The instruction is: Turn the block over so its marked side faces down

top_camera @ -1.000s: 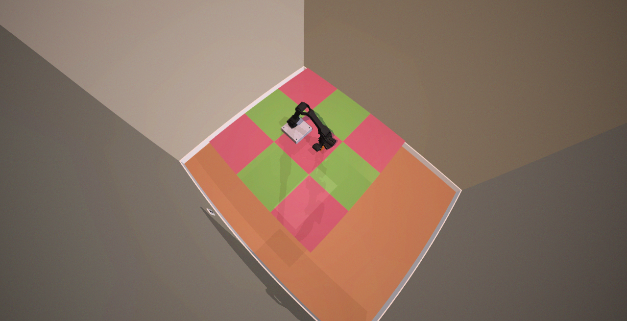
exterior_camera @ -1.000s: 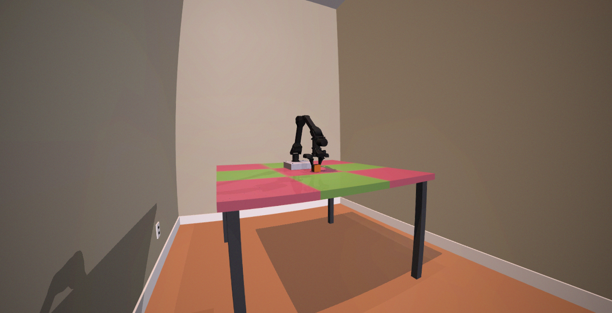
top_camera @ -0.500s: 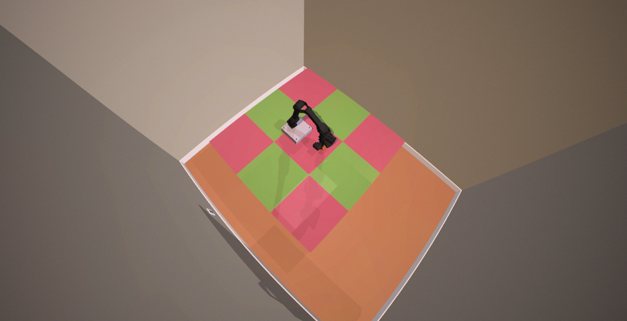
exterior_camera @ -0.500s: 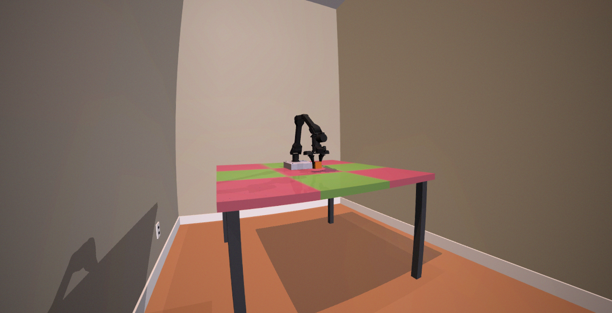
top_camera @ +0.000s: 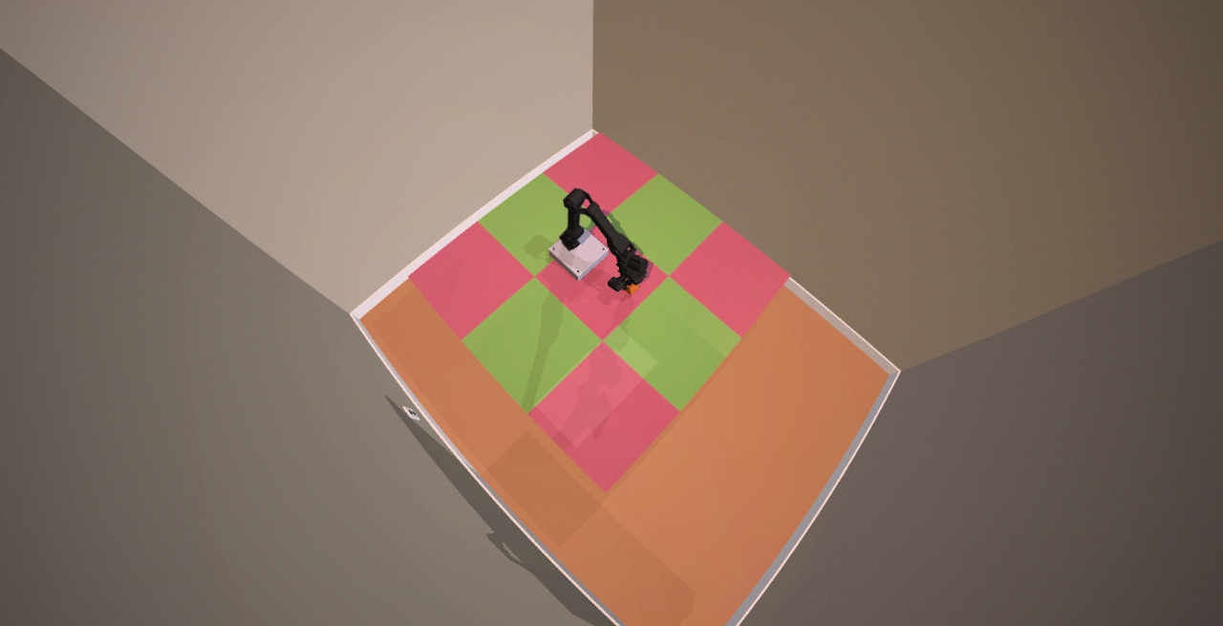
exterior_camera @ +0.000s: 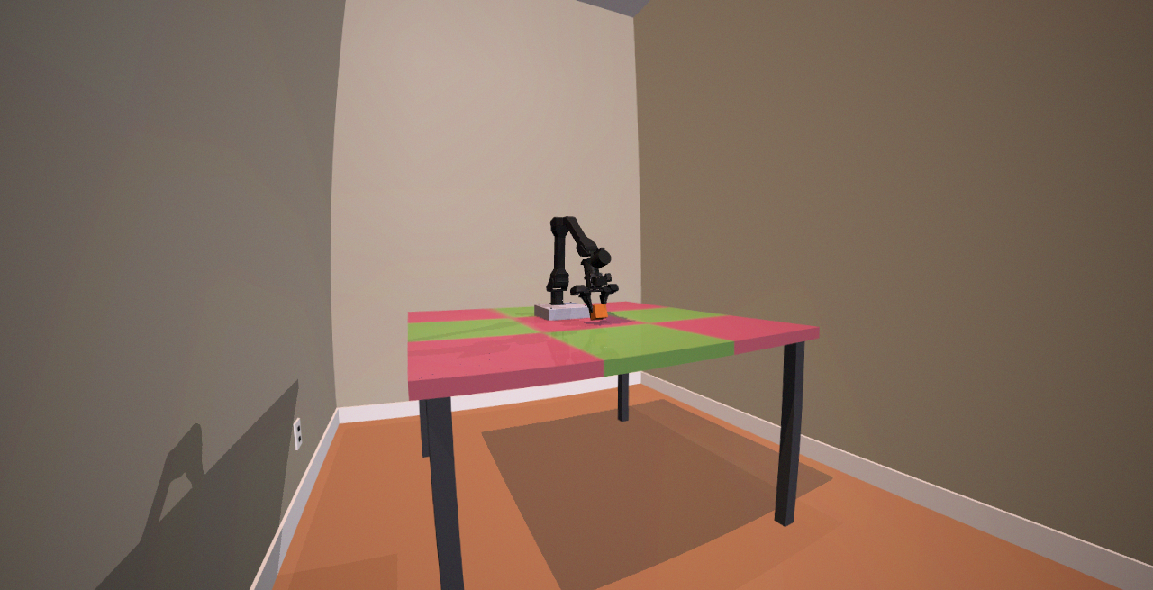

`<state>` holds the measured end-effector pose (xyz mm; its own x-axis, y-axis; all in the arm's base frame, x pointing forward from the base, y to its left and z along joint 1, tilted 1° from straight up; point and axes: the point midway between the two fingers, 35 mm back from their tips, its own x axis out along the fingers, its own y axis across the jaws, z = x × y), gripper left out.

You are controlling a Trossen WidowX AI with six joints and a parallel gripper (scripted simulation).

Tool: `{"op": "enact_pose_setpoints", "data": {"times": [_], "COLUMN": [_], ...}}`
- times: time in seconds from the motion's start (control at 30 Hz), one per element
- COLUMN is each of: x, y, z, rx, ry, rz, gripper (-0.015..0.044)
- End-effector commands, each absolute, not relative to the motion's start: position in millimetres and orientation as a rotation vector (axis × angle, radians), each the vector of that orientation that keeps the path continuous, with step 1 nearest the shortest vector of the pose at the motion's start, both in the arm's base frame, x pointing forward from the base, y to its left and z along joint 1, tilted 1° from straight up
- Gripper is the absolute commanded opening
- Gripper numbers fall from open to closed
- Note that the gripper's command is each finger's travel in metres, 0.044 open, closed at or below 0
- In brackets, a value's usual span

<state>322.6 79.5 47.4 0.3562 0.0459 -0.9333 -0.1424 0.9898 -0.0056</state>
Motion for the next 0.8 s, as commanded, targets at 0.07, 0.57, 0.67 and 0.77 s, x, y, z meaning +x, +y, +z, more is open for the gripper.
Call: {"op": "enact_pose_setpoints", "data": {"times": [0.07,0.57,0.67,0.77], "x": [321,322,326,329], "y": [78,79,80,81], "z": [49,44,37,31], "rx": [-0.08,-0.07,-0.069,-0.067], "ry": [1.09,0.964,0.921,0.879], "rz": [0.117,0.121,0.123,0.124], "gripper": [0.0,0.0,0.0,0.0]}}
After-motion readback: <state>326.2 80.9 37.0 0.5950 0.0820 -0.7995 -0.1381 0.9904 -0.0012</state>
